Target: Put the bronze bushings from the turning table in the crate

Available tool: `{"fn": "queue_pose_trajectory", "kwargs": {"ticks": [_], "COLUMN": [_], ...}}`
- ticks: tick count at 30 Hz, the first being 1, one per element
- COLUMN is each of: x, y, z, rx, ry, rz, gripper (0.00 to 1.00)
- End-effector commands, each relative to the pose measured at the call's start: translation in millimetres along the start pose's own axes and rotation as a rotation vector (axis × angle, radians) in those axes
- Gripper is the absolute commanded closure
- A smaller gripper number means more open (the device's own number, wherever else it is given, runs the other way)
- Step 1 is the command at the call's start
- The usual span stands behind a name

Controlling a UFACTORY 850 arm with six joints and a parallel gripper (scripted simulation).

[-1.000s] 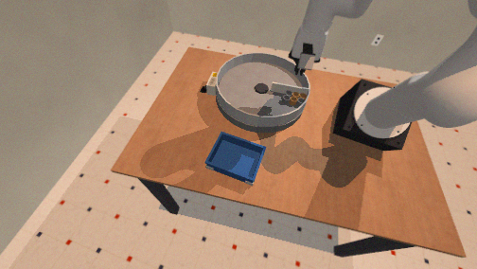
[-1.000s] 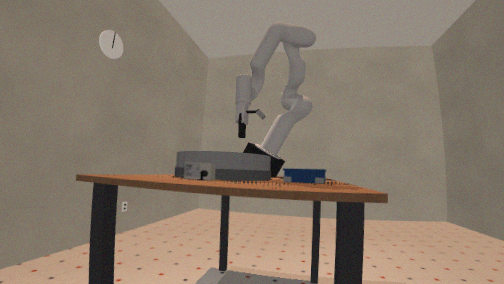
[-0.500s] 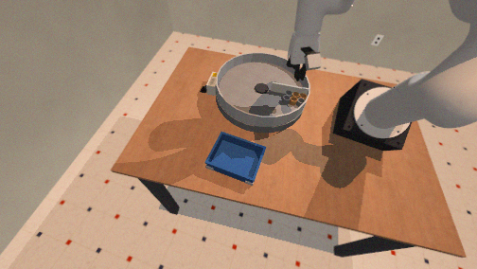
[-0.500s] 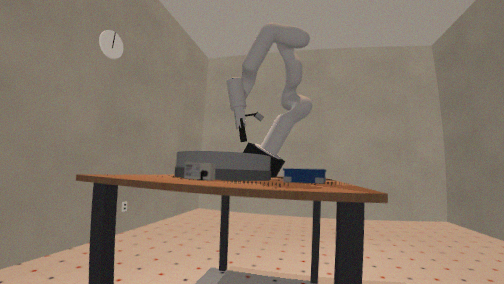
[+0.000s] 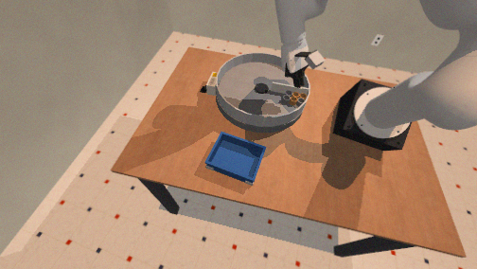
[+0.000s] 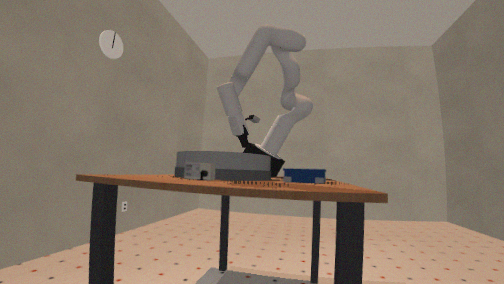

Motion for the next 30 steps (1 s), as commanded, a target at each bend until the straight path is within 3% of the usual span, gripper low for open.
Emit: {"fn": "queue_pose_trajectory", "kwargs": {"ticks": [1,11,26,30], "x": [-8,-23,-23,-35], "y": [6,15,16,17], "z": [-6,-13,-13,-20], "rx": [0.139,0.339,0.344,0.346], "ry": [0.075,0.180,0.182,0.181], "rz": [0.055,0.136,0.138,0.139], "gripper": [0.89,0.89,0.89,0.89]}}
Point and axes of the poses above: the point where the finger pads meet when closed, its own x axis back along the fingers, its own y axis across the jaws, z = x × y, the point moved 6 cm from there along x, back along the fingers, and after that the axes turned 5 degrees about -x, right-handed, at the moved point
